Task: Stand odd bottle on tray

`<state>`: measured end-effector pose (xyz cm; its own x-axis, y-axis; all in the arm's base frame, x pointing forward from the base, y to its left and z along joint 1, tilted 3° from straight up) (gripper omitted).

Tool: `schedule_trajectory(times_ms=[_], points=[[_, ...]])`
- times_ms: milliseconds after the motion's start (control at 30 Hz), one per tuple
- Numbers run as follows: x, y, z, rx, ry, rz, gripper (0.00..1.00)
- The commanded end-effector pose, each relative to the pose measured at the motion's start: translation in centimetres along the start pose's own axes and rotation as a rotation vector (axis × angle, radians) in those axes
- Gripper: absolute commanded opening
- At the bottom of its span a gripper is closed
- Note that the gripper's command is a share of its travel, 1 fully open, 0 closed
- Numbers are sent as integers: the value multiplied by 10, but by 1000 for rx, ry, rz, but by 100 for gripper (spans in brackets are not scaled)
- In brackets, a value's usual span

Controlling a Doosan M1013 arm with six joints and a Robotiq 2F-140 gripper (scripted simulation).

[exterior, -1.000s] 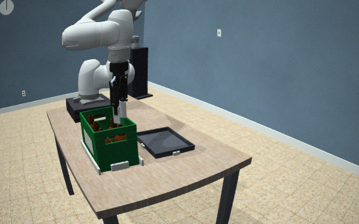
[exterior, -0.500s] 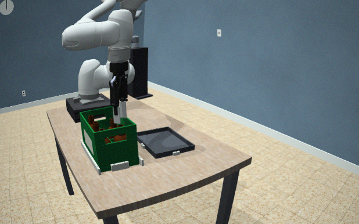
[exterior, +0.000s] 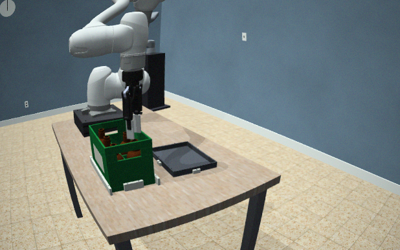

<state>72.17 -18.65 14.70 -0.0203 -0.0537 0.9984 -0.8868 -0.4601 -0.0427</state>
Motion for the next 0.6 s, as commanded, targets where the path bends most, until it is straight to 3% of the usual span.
schedule_trajectory(times_ms=[0,567], points=[[-6,1,-2,-4,-2,-3,38],[-25,1,-2,-4,-2,-3,38]])
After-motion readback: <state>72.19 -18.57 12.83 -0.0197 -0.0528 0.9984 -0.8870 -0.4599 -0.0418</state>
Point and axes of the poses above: the point where the finger pads meet when closed, its own x axis back along the fingers, its own z axis across the jaws, y = z × x, the point moved 1 cm from there along x, back along the fingers, and after that the axes turned 7 degrees about -x, right-handed, at the moved point
